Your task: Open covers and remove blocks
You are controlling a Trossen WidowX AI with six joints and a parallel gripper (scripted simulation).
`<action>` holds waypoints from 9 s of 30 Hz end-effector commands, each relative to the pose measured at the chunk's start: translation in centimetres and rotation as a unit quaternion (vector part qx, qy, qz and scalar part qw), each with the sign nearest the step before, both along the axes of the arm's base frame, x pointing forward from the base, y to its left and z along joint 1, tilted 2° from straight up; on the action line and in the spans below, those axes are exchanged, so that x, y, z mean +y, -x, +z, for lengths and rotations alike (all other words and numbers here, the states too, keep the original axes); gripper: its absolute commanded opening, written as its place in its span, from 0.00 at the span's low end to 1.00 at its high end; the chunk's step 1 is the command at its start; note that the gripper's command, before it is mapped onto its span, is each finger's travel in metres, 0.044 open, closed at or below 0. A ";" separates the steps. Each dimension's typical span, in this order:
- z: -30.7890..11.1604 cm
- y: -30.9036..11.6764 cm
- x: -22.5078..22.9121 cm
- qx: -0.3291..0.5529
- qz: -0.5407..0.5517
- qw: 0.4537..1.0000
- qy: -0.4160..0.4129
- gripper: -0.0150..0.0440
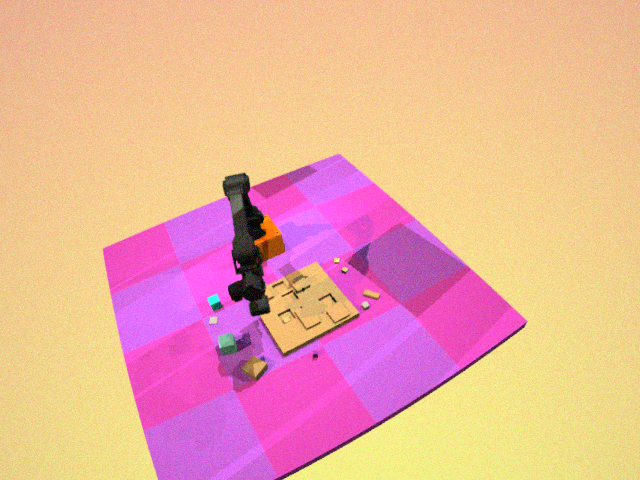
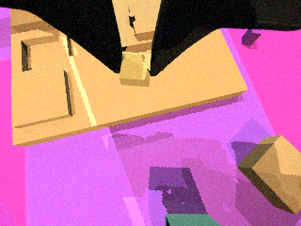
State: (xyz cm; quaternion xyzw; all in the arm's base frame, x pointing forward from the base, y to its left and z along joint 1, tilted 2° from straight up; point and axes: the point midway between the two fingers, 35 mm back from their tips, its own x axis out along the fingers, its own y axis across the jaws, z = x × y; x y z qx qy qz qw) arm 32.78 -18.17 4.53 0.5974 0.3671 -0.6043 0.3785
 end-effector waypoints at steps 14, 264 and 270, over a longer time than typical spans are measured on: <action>0.2 4.2 -4.9 0.000 0.002 1.000 0.005 0.39; -5.9 -3.0 6.5 0.005 0.353 0.935 0.003 0.50; -4.9 -3.0 6.5 0.003 0.270 0.963 0.002 0.50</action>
